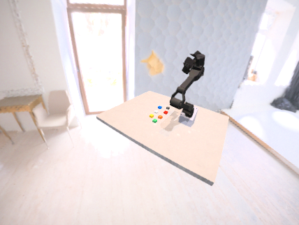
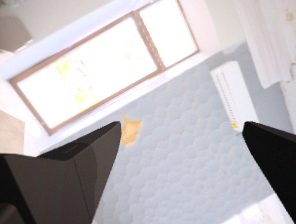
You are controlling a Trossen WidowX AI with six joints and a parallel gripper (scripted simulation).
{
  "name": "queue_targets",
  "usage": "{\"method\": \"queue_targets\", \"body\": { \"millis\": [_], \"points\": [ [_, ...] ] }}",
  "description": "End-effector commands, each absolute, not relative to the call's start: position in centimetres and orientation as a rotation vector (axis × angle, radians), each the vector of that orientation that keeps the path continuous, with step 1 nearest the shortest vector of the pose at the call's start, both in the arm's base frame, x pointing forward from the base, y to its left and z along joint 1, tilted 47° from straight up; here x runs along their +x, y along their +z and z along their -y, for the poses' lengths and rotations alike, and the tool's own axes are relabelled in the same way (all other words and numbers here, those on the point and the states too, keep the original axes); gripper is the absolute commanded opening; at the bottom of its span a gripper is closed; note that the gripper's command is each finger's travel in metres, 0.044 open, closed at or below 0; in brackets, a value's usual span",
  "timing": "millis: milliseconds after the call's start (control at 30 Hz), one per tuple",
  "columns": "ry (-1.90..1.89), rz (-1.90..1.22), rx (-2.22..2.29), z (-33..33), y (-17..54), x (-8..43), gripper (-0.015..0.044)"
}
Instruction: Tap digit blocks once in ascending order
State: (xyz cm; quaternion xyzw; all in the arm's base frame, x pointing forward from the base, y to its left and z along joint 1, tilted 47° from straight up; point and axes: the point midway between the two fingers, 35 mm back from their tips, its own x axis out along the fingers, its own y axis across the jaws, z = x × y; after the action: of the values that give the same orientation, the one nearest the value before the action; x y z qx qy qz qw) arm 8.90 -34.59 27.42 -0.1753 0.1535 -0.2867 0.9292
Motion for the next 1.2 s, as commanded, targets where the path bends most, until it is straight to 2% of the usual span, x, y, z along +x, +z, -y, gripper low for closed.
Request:
{"method": "queue_targets", "body": {
  "millis": [0,267,567,833,1167],
  "points": [
    [-0.434,-0.402,-0.141,35.6,21.9,13.7,0.04],
    [-0.143,-0.62,0.166,32.9,12.4,21.4,0.04],
    [0.246,-0.983,0.436,24.0,2.3,27.4,0.04],
    [0.62,-1.383,0.594,13.8,-4.1,28.1,0.04],
    [0.639,-1.404,0.599,13.3,-4.3,28.0,0.04]
  ]
}}
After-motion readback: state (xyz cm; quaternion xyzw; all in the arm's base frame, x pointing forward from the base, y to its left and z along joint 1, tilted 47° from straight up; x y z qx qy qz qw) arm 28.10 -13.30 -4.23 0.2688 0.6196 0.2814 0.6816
